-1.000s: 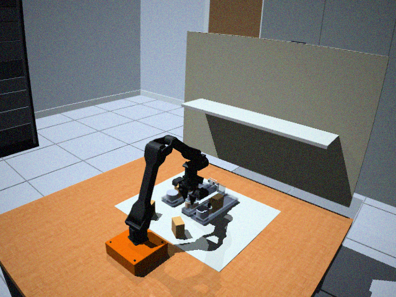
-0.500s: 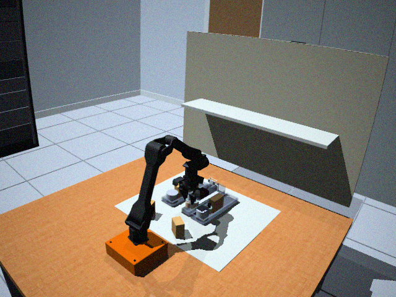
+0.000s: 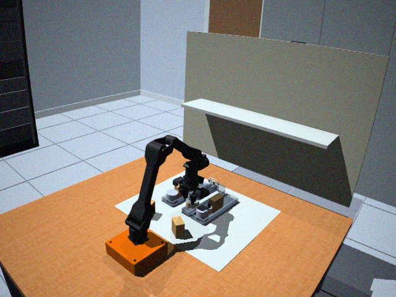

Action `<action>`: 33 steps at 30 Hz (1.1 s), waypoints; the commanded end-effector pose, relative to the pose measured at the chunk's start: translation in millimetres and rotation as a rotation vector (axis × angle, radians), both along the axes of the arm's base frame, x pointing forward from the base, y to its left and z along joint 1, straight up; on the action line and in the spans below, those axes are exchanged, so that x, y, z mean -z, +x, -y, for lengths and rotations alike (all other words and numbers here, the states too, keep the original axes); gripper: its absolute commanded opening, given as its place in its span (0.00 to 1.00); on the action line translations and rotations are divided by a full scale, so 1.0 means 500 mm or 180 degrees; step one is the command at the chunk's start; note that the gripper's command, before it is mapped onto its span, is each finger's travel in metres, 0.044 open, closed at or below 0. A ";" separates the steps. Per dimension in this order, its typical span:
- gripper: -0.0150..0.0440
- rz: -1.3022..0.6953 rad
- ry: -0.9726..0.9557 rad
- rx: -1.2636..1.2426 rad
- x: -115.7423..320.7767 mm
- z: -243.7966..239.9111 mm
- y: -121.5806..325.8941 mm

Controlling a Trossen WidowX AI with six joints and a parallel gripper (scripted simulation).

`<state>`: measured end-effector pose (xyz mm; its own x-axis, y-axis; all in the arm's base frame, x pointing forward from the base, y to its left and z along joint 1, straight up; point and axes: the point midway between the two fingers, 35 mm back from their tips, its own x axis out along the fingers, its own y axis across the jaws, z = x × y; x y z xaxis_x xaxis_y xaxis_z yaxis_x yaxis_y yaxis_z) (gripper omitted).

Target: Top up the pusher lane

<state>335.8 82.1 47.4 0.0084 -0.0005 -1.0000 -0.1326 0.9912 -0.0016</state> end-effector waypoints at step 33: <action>0.25 0.0094 0.0026 -0.0017 0.016 -0.003 0.015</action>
<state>337.4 82.4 38.8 0.0130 0.0007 -0.9999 -0.1325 0.9912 -0.0011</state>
